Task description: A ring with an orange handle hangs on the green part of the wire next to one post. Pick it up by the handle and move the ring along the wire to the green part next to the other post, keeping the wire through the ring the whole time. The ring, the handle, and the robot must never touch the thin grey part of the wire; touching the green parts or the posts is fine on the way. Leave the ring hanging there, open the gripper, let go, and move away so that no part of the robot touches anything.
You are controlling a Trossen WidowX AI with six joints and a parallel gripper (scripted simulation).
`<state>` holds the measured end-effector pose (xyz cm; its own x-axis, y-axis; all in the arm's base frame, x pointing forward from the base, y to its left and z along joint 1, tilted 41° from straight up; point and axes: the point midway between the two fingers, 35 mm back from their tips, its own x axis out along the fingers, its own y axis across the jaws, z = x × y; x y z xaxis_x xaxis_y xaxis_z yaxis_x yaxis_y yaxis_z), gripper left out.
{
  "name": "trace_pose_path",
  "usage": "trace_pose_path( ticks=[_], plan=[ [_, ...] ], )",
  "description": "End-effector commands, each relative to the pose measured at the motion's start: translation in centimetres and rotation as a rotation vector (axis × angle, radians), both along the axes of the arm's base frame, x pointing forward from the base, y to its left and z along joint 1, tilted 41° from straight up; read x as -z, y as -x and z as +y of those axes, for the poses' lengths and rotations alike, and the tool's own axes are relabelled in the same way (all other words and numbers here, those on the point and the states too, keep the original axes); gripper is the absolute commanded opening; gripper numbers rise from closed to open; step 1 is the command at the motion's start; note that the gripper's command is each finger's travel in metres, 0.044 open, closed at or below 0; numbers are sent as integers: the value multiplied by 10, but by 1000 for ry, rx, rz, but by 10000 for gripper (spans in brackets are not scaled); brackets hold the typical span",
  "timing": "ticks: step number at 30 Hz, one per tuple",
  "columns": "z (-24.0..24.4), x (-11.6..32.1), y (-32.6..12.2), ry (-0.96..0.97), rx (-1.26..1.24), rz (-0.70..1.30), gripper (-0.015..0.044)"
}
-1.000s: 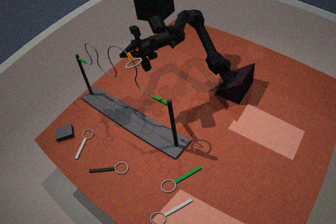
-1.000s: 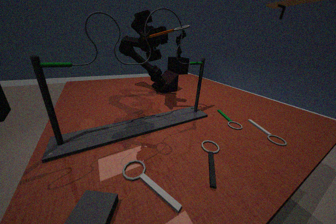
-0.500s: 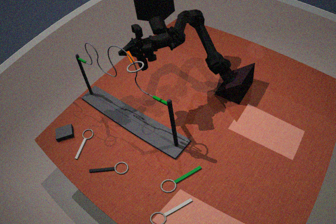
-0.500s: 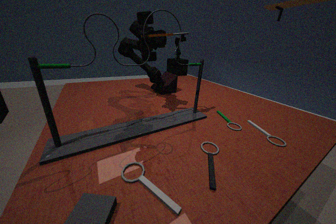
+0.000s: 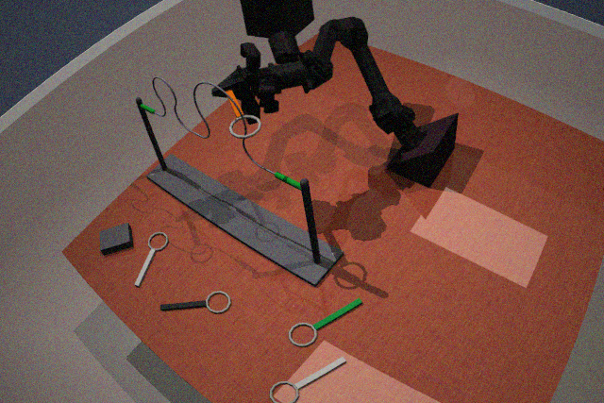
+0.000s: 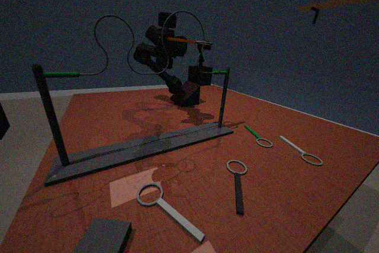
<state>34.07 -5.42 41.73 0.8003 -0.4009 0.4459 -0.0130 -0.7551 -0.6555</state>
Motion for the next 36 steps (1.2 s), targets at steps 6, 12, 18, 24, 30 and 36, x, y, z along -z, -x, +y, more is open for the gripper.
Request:
trace_pose_path(
  ticks=[6, 12, 18, 24, 30, 36],
  plan=[
    [5, -4, -1, 119, -1, 19, -150],
    [7, -6, -1, 196, 1, 33, -150],
    [9, -7, -1, 266, 3, 45, -150],
    [9, -7, -1, 320, 5, 55, -150],
    [7, -7, -1, 352, 6, 60, -150],
    [1, -5, 0, 346, 7, 58, -150]
  ],
)
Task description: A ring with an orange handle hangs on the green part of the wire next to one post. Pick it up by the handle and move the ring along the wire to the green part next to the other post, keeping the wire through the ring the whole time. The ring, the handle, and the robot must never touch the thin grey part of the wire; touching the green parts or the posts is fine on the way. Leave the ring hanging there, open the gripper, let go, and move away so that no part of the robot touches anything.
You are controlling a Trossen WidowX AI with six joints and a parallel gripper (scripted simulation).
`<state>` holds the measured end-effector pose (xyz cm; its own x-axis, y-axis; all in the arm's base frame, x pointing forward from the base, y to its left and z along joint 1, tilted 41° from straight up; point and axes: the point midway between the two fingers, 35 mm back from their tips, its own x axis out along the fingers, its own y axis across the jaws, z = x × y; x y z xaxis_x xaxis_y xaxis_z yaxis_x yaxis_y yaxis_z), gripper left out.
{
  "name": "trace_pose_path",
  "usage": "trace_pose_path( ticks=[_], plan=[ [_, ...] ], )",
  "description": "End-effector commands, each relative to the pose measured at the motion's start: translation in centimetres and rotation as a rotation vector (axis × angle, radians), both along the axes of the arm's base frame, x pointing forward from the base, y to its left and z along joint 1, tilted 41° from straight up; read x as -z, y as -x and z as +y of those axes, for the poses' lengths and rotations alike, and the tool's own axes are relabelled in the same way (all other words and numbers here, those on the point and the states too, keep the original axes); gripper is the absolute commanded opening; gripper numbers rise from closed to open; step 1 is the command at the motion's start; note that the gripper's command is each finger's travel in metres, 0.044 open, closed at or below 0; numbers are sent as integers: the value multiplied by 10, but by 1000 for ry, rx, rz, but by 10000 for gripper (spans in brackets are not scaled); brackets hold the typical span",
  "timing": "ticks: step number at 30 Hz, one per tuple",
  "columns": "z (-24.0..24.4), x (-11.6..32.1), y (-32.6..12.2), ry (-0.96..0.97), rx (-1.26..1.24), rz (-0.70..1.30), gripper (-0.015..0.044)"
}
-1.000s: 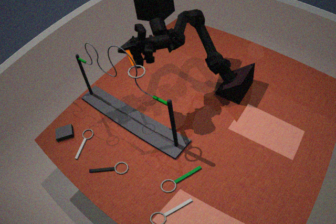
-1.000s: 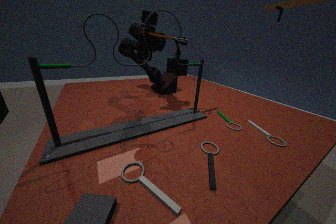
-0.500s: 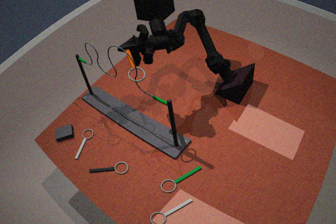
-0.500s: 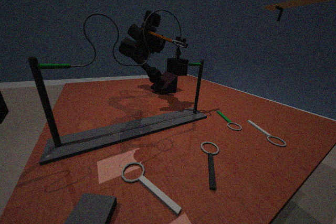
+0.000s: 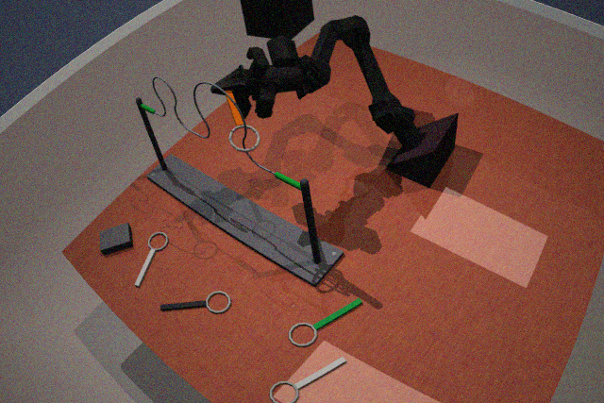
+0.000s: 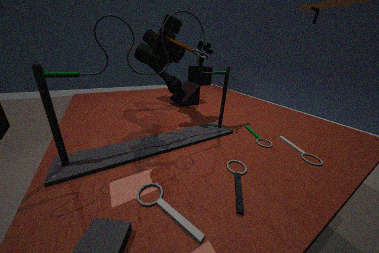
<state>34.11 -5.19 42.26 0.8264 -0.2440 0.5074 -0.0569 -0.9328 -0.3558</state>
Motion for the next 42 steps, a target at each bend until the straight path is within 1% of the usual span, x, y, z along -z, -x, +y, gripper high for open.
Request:
trace_pose_path(
  ticks=[1, 6, 15, 35, 42],
  plan=[
    [-3, 1, 1, -7, -8, -5, -150],
    [-12, 5, 3, -50, -9, -15, -150],
    [-32, 17, 6, -182, -12, -41, -150],
    [-80, 72, 14, -643, -23, -131, -150],
    [-95, 93, 7, -803, -83, -113, -150]
  ],
)
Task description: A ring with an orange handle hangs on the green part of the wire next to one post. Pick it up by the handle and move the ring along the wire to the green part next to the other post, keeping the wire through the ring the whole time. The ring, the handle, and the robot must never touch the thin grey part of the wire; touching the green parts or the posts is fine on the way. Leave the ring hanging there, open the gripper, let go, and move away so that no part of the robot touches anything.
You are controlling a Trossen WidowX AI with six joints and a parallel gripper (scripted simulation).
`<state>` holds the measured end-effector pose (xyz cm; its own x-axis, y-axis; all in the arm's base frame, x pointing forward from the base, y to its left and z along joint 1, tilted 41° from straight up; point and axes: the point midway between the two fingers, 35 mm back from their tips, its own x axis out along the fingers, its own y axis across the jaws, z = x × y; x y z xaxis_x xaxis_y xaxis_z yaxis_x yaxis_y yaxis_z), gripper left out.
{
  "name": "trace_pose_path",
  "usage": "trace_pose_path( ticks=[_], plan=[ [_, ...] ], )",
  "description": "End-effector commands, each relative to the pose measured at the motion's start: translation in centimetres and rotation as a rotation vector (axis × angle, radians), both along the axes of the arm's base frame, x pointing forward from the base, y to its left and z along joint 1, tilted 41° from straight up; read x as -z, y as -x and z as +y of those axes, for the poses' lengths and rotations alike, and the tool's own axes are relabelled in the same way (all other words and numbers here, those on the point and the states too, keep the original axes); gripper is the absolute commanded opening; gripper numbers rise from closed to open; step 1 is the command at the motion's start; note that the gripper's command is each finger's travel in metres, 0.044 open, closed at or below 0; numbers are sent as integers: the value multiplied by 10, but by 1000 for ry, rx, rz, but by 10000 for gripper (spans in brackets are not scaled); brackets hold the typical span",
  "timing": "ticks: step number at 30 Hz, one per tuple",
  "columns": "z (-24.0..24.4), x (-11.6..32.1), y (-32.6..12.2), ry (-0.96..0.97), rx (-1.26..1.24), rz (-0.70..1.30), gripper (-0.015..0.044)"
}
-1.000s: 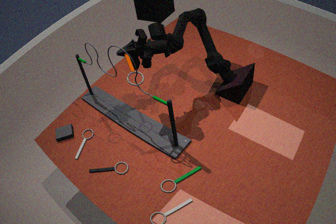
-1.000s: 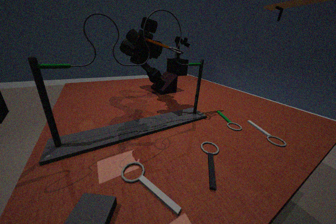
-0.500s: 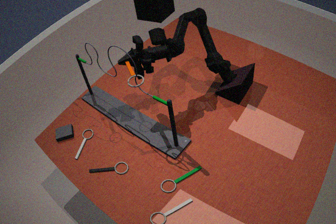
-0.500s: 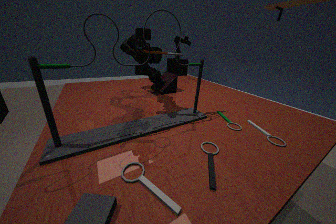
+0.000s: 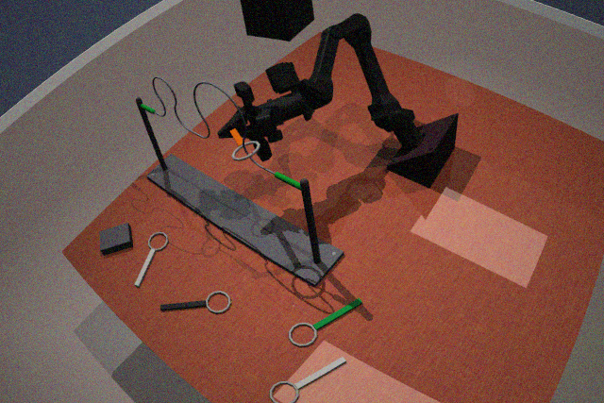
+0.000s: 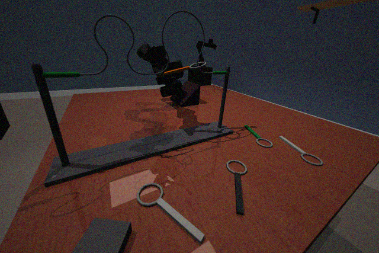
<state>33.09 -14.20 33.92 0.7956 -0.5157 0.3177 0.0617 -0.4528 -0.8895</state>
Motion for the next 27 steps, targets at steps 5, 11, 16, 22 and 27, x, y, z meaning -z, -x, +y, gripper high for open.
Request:
trace_pose_path(
  ticks=[5, 11, 16, 22, 27],
  plan=[
    [-11, 28, -4, -186, -50, -21, -150],
    [-14, 51, -4, -332, -56, -50, -150],
    [-14, 72, -5, -455, -61, -76, -150],
    [-11, 96, -7, -601, -66, -106, -150],
    [-6, 114, -8, -719, -70, -131, -150]
  ],
)
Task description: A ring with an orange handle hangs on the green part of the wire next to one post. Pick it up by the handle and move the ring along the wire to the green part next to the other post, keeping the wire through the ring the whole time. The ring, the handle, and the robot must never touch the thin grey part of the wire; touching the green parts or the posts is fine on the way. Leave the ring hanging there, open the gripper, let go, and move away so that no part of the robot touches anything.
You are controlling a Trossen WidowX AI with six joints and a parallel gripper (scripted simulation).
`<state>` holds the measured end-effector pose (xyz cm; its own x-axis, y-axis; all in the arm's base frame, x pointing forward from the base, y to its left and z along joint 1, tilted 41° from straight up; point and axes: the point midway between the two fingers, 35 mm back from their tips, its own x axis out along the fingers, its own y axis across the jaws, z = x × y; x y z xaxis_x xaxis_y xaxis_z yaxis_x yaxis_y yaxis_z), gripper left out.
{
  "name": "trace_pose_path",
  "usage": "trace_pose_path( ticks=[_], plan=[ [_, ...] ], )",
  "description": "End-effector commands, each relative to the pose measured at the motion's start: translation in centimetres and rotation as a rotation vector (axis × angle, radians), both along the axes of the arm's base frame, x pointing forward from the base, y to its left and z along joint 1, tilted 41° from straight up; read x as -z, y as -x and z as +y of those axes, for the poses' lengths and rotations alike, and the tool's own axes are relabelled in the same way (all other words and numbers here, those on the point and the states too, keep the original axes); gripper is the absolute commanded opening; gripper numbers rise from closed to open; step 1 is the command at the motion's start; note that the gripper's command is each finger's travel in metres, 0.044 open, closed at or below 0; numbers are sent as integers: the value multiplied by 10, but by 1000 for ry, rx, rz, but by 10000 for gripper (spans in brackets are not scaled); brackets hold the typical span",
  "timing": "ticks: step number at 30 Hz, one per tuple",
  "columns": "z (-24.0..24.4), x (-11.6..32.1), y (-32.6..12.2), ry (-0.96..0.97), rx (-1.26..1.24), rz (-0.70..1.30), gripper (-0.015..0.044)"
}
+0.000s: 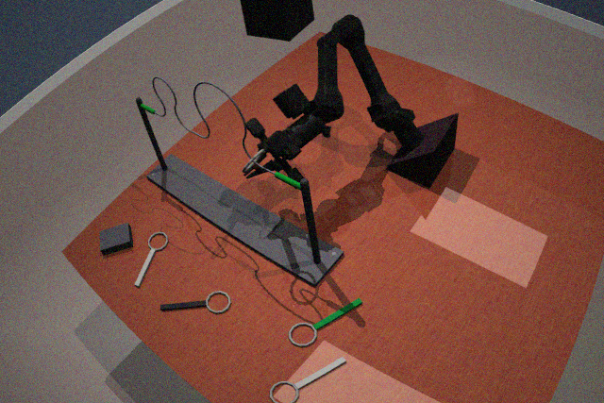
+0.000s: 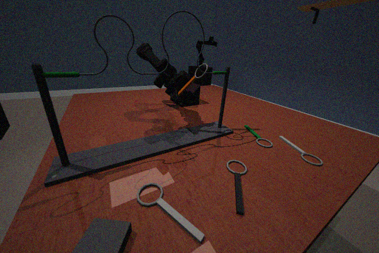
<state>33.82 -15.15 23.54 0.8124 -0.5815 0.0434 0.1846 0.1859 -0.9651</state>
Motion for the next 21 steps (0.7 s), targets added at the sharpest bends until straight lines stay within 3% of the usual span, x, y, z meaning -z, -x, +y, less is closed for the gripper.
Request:
trace_pose_path(
  ticks=[1, 21],
  plan=[
    [5, 14, -1, -88, -3, -16, -150],
    [40, 70, -9, -462, -15, -84, -150]
  ],
)
